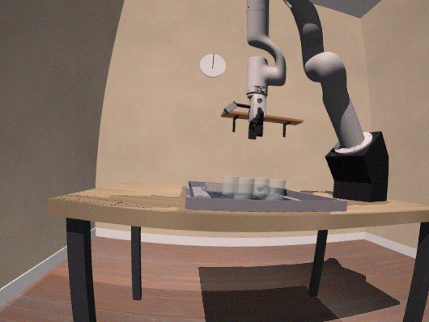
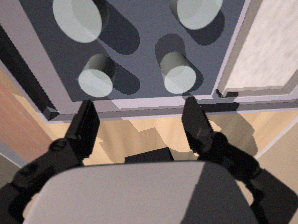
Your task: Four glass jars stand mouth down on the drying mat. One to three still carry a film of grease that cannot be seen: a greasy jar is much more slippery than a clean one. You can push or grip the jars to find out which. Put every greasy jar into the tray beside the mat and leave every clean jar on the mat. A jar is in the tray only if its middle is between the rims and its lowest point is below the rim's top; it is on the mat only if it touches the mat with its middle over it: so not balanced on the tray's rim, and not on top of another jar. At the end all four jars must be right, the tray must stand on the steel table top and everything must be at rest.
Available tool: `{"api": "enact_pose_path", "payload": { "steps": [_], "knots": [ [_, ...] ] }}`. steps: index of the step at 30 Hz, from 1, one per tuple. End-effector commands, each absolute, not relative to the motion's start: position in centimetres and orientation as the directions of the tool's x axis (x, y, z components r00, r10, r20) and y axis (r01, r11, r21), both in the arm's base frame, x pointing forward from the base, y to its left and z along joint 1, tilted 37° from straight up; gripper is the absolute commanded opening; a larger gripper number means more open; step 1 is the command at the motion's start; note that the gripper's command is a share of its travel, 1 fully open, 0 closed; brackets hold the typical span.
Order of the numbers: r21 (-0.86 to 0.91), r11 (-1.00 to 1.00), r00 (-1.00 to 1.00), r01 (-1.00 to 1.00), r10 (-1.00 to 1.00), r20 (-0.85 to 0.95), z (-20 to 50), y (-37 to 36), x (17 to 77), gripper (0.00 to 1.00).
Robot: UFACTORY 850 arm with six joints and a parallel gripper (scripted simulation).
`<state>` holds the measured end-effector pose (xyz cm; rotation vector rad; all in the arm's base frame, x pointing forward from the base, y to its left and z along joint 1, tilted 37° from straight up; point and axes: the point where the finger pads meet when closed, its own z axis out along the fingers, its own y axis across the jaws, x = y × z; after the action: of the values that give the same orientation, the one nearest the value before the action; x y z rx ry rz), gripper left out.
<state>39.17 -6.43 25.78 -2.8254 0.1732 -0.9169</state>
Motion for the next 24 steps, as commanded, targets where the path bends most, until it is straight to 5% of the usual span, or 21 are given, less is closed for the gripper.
{"api": "enact_pose_path", "payload": {
  "steps": [1,5,6,24],
  "knots": [
    [-0.188,-0.981,0.813,-0.039,-0.140,0.566,25.68,-6.45,38.85,1.00],
    [-0.188,-0.981,0.813,-0.039,-0.140,0.566,25.68,-6.45,38.85,1.00],
    [-0.188,-0.981,0.813,-0.039,-0.140,0.566,25.68,-6.45,38.85,0.00],
    [-0.188,-0.981,0.813,-0.039,-0.140,0.566,25.68,-6.45,38.85,0.00]
  ]
}}
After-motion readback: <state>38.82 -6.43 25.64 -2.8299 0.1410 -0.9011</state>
